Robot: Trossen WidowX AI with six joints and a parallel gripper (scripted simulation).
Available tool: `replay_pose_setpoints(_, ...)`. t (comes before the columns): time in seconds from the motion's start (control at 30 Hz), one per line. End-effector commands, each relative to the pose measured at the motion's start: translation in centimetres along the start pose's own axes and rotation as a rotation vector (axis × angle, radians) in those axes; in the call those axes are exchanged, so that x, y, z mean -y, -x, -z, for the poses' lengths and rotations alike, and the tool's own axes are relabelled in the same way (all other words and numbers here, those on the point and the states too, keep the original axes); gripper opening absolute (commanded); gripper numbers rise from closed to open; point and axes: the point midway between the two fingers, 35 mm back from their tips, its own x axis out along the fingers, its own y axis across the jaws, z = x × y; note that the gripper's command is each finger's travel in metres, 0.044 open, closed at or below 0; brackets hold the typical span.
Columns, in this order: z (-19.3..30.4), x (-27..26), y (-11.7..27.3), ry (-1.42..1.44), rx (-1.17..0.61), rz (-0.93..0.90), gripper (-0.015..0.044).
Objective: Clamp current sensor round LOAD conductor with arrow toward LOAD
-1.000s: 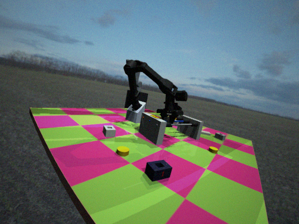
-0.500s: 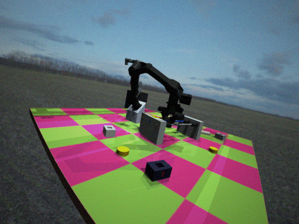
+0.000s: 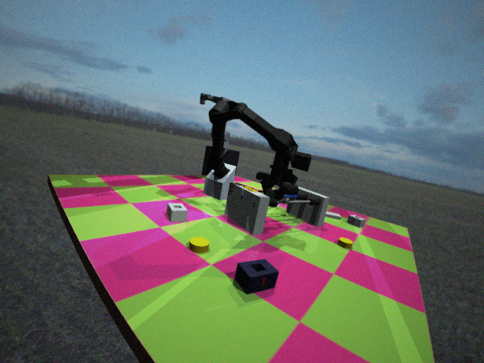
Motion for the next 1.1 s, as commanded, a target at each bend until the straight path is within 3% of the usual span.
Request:
replay_pose_setpoints(0.0, 0.01, 0.01, 0.01, 0.0, 0.0, 0.0, 0.0105)
replay_pose_setpoints(0.2, 0.01, 0.01, 0.01, 0.0, 0.0, 0.0, 0.025)
replay_pose_setpoints(1.07, 0.01, 0.01, 0.01, 0.0, 0.0, 0.0, 0.025)
